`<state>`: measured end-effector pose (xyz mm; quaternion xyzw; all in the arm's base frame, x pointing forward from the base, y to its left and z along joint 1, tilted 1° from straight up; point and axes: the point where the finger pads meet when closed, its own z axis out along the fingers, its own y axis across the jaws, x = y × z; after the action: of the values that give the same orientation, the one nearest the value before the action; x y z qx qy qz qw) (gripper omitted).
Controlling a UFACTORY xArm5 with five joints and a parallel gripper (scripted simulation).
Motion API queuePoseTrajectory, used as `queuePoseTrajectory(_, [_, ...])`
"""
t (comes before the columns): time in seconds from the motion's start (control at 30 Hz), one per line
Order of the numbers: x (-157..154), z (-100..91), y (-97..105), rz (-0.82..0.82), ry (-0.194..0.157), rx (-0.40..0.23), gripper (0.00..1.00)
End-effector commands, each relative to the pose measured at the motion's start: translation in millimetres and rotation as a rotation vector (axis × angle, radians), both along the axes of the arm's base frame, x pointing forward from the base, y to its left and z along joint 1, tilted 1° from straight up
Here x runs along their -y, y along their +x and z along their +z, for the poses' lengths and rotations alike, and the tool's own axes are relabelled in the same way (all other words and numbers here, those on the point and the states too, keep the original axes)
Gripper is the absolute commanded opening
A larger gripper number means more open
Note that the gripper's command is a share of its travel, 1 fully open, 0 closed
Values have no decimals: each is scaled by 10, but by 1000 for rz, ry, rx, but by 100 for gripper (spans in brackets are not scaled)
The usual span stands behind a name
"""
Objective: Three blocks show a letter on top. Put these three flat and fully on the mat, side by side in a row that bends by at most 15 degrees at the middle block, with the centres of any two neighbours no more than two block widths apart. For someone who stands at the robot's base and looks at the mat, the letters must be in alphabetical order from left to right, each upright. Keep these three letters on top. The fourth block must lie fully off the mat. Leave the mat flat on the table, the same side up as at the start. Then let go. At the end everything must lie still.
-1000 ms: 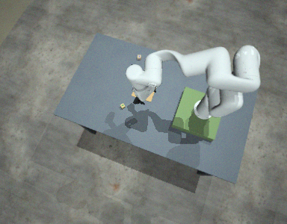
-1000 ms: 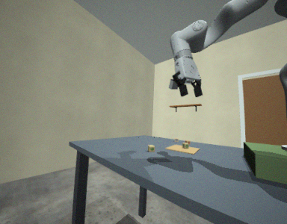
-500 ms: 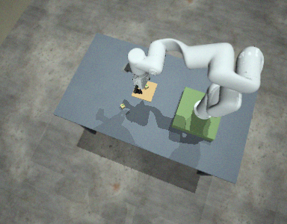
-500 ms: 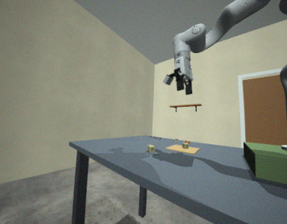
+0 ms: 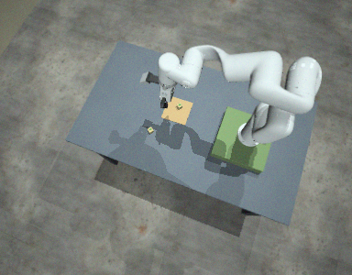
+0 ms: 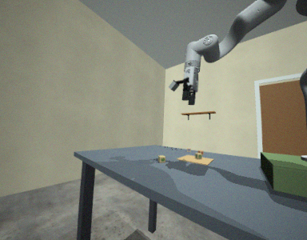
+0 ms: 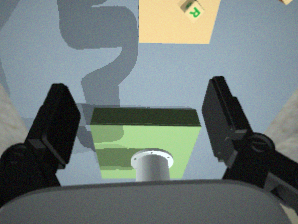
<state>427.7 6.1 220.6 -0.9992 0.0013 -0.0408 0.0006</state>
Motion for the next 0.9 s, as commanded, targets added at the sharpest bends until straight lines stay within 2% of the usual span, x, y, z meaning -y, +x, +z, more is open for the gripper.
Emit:
queuePoseTrajectory(0.0, [-37, -184, 256, 4, 2, 79, 100])
queuePoseTrajectory(0.03, [-63, -289, 362, 4, 4, 118, 100])
queuePoseTrajectory(0.07, [-63, -289, 362, 4, 4, 118, 100])
queuePoseTrajectory(0.1, [-90, -389, 459, 5, 6, 157, 100])
queuePoseTrajectory(0.17, [-90, -389, 459, 5, 6, 157, 100])
queuePoseTrajectory(0.2, [-118, -485, 546, 5, 8, 195, 100])
queuePoseTrajectory(0.33, [-118, -485, 546, 5, 8, 195, 100])
queuePoseTrajectory(0.4, [-174, -659, 694, 6, 14, 271, 100])
queuePoseTrajectory(0.47, [-174, -659, 694, 6, 14, 271, 100])
queuePoseTrajectory(0.5, [-202, -738, 754, 6, 18, 308, 100])
queuePoseTrajectory(0.57, [-202, -738, 754, 6, 18, 308, 100])
queuePoseTrajectory(0.67, [-257, -877, 849, 7, 26, 381, 100])
queuePoseTrajectory(0.73, [-257, -877, 849, 7, 26, 381, 100])
queuePoseTrajectory(0.77, [-284, -938, 883, 8, 30, 417, 100])
queuePoseTrajectory(0.87, [-310, -993, 910, 8, 35, 452, 100])
